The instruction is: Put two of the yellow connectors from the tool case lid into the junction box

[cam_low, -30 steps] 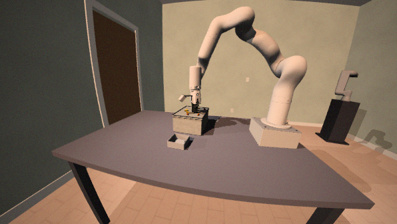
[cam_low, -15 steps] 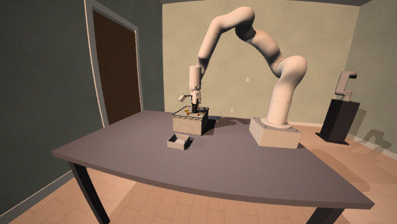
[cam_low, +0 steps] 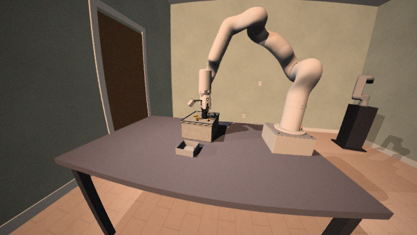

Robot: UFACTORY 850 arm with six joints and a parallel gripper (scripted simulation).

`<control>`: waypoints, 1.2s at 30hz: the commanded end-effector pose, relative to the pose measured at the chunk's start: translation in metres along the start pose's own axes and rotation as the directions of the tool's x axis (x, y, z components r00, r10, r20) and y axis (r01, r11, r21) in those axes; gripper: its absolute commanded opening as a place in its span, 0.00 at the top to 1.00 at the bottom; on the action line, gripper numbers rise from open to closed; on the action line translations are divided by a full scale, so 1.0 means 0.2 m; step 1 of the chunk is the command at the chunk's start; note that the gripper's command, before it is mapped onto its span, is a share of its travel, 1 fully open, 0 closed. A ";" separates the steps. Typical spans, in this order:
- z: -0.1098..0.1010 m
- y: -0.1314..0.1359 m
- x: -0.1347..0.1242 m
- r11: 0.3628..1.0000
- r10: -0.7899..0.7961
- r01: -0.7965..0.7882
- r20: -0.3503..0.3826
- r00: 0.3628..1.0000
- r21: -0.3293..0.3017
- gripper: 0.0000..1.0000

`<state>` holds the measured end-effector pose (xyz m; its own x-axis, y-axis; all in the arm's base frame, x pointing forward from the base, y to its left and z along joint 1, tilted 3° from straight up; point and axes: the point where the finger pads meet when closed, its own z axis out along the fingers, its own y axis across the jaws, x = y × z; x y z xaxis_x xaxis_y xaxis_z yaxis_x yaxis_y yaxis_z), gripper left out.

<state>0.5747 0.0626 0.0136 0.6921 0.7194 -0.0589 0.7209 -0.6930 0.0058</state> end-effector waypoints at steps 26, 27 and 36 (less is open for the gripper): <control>-0.21 0.00 0.00 1.000 0.000 0.000 -0.001 1.000 -0.001 0.98; -0.23 0.00 0.00 1.000 0.000 0.000 -0.001 1.000 -0.001 0.98; -0.34 0.00 0.00 1.000 0.000 0.000 -0.001 1.000 -0.001 0.98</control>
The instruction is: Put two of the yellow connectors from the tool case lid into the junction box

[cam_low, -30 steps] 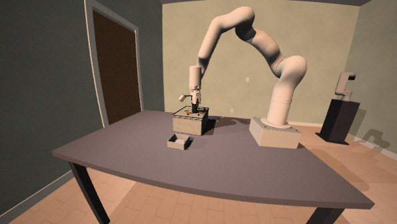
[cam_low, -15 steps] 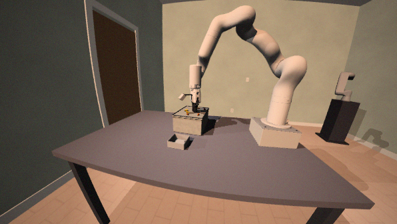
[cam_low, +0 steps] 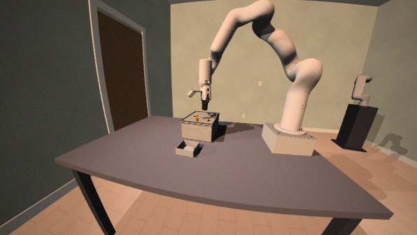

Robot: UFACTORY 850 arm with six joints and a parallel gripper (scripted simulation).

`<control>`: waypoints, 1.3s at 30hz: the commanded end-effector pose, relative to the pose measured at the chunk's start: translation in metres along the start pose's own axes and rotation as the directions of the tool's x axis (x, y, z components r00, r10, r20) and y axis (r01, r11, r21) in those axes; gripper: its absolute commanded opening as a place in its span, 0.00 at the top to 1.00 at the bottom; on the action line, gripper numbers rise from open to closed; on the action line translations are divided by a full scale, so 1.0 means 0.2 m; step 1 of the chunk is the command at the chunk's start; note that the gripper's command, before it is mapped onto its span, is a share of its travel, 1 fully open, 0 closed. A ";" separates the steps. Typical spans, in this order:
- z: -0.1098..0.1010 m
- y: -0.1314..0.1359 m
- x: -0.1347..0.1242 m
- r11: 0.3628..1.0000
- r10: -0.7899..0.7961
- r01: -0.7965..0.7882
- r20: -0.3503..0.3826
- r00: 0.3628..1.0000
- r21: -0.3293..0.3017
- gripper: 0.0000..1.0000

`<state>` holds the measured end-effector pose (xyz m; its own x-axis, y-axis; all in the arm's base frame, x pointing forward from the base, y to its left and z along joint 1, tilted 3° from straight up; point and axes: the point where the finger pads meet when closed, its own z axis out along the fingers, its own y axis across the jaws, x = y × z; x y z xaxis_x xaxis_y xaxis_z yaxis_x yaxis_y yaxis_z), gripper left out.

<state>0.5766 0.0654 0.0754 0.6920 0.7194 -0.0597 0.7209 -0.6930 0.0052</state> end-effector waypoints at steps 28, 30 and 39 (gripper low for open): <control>-0.04 -0.15 0.17 1.000 0.000 0.000 -0.002 1.000 -0.002 0.98; -0.04 -0.15 0.17 1.000 0.000 0.000 -0.002 1.000 -0.002 0.98; -0.04 -0.41 0.46 1.000 0.000 0.000 -0.002 1.000 -0.002 0.98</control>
<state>0.5784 0.1590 0.0792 0.6916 0.7200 -0.0578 0.7214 -0.6925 0.0046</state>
